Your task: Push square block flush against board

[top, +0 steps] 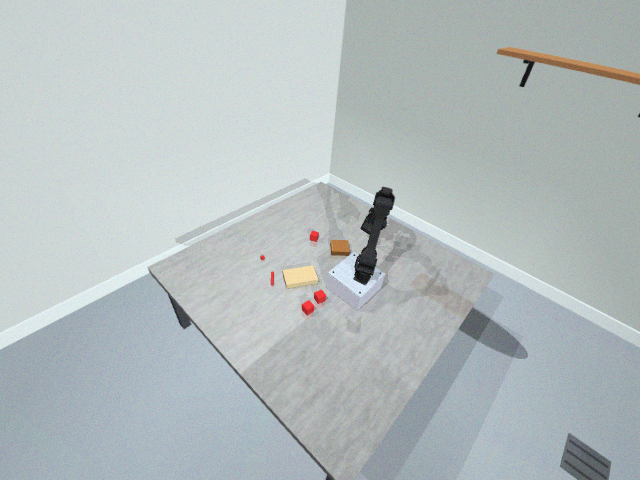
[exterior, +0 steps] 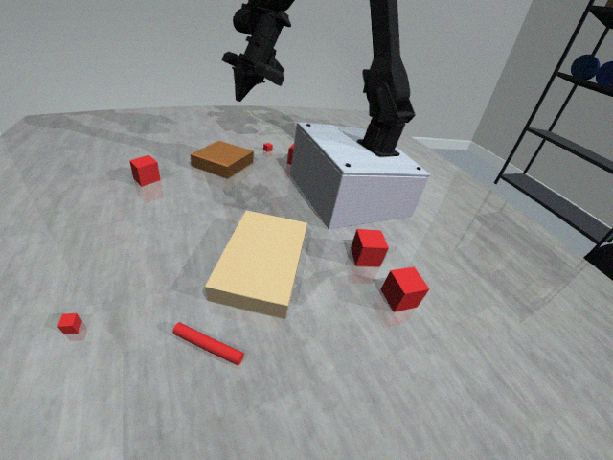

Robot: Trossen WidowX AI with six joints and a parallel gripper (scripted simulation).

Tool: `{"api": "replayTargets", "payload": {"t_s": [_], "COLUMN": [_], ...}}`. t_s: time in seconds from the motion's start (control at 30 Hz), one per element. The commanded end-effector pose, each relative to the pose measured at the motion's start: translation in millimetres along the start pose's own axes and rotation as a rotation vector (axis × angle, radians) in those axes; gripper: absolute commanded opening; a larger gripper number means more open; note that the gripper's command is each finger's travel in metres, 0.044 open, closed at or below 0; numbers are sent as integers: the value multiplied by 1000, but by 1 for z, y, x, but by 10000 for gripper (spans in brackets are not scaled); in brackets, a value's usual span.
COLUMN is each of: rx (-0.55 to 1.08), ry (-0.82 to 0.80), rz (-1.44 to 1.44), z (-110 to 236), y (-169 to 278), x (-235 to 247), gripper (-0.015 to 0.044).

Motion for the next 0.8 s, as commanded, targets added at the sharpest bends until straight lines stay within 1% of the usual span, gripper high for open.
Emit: {"api": "replayTargets", "payload": {"t_s": [0.0, 0.4, 0.67, 0.7, 0.77], "rx": [-78, -315, -328, -327, -323], "ry": [69, 197, 204, 205, 210], "rz": [93, 391, 408, 407, 403], "z": [-21, -62, -67, -76, -105], "y": [13, 57, 58, 55, 44], "x": [-5, -17, -17, -18, -21], "gripper": [0, 0, 0, 0, 0]}}
Point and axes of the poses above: the point midway between the two fingers, 35 mm back from their tips, its own z axis back along the fingers, its own x axis across the jaws, y = z × x, the point moved 6 cm from there along z, back along the fingers, and after that the axes turned 15 degrees about z, right-handed, at the moved point
